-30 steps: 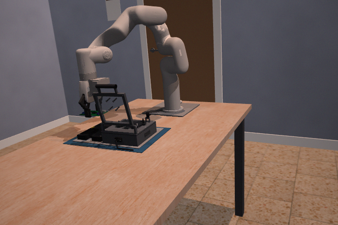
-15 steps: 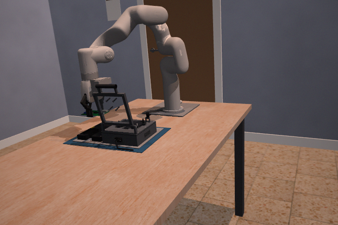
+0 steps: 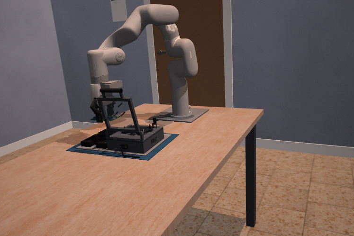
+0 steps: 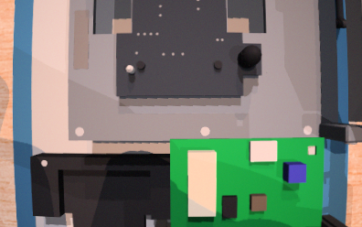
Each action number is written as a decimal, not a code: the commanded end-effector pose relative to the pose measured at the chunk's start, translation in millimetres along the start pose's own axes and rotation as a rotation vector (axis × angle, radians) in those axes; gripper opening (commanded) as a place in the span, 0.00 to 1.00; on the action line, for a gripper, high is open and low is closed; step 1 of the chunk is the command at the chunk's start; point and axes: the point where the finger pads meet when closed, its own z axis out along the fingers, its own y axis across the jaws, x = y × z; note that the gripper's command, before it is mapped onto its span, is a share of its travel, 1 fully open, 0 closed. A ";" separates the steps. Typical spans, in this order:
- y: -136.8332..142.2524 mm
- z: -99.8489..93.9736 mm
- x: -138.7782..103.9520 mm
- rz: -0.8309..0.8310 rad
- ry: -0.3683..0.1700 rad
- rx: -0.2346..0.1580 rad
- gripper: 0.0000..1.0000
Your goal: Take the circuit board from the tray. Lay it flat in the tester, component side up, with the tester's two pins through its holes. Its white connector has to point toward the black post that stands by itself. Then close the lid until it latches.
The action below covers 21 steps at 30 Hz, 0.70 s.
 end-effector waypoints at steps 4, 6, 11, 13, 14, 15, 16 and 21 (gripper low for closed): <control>-4.4 -3.6 22.6 0.000 -0.001 -0.005 0.79; -6.2 -4.2 30.0 0.000 -0.001 -0.005 0.79; -9.1 -5.1 41.7 0.000 -0.001 -0.005 0.79; -11.0 -5.7 49.4 0.000 -0.001 -0.005 0.79; -11.9 -6.0 53.3 0.000 -0.001 -0.006 0.79; -12.9 -6.3 57.1 0.000 -0.001 -0.006 0.79; -13.8 -6.6 60.9 0.000 -0.001 -0.006 0.79; -18.3 -8.0 78.9 0.000 -0.001 -0.006 0.79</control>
